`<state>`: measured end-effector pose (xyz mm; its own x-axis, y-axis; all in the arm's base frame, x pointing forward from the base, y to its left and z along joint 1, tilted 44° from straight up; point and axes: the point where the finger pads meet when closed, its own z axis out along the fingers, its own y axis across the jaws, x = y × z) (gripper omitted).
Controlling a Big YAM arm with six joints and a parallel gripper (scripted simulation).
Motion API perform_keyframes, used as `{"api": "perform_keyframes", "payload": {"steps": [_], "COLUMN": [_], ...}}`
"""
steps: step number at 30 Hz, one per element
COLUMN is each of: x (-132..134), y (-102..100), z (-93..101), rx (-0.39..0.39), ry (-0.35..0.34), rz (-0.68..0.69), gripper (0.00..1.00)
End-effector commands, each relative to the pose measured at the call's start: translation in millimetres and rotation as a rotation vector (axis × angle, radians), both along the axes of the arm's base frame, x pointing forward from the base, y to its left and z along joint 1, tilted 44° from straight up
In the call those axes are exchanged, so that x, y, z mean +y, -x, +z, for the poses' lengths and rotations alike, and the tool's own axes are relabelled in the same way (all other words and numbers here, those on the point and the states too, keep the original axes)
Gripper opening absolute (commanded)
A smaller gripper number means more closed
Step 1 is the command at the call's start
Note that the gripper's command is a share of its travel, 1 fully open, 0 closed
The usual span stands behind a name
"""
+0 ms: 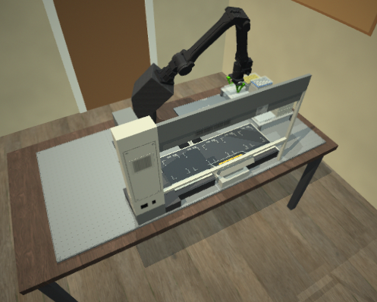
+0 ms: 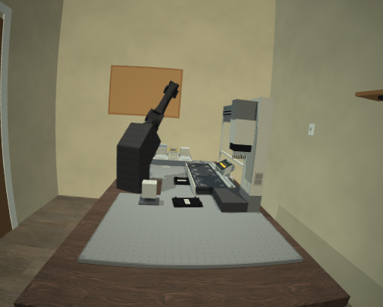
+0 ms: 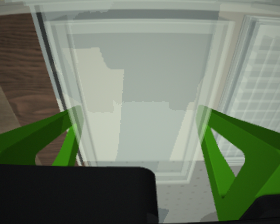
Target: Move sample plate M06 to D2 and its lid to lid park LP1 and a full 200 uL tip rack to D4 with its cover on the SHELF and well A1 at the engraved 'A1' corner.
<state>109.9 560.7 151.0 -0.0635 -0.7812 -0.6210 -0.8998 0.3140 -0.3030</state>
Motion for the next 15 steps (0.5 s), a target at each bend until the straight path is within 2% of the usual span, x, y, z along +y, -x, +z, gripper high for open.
{"api": "perform_keyframes", "payload": {"steps": [1, 4, 10, 11, 15], "x": [13, 15, 17, 13, 15], "y": [-2, -5, -3, -4, -6], "z": [15.1, 19.2, 14.3, 25.7, 16.5], "rx": [-0.008, -0.009, -0.008, -0.010, -0.009], "ry": [-0.040, -0.049, -0.042, -0.062, -0.047], "rz": [0.007, 0.004, 0.008, 0.006, 0.004], "gripper": [0.00, 0.00, 0.00, 0.00, 0.00]}}
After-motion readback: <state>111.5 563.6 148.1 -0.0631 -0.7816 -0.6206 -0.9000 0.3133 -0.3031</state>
